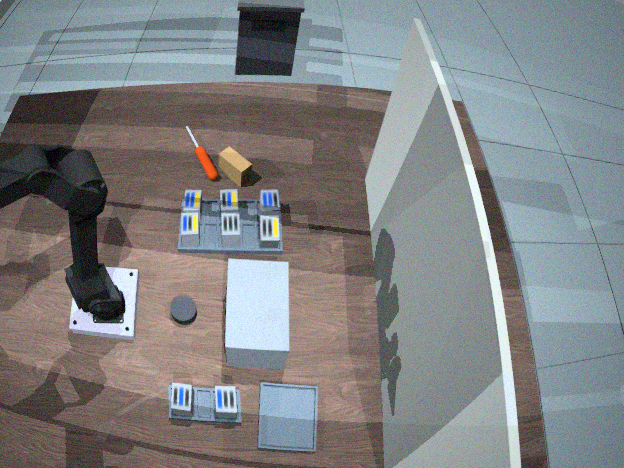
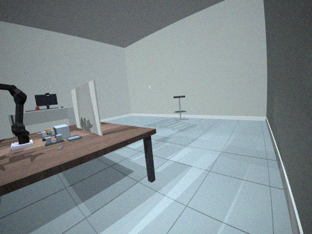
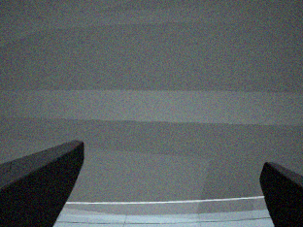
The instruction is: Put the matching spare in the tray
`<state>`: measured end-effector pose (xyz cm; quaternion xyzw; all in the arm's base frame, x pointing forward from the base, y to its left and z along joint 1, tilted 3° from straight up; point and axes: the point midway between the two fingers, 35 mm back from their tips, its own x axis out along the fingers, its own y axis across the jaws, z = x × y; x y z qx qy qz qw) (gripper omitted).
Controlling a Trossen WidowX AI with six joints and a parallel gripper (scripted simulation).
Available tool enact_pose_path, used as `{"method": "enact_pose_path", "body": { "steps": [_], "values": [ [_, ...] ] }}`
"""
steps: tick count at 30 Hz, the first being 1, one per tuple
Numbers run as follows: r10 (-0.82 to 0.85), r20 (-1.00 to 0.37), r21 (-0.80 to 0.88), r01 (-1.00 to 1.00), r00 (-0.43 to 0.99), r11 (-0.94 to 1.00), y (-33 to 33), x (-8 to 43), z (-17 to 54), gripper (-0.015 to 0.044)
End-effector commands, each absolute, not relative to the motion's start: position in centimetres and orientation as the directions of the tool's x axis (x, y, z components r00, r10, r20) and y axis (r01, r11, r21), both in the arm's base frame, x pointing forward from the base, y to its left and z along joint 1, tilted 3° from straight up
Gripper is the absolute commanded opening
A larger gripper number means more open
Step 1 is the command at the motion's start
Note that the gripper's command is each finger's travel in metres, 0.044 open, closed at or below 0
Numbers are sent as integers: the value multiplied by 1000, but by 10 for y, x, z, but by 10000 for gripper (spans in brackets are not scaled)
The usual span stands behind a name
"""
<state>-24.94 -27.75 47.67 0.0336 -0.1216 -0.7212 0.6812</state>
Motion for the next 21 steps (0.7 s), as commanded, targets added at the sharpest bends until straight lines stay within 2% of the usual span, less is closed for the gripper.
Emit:
{"method": "enact_pose_path", "body": {
  "steps": [1,8,16,21],
  "values": [
    [-991,117,221,974,-70,-42,-277,-249,477,426],
    [-992,119,214,977,-46,-20,-284,-240,479,440],
    [-990,29,306,941,141,143,-357,-164,461,440],
    [-955,-36,375,890,294,260,-390,-91,447,440]
  ]
}}
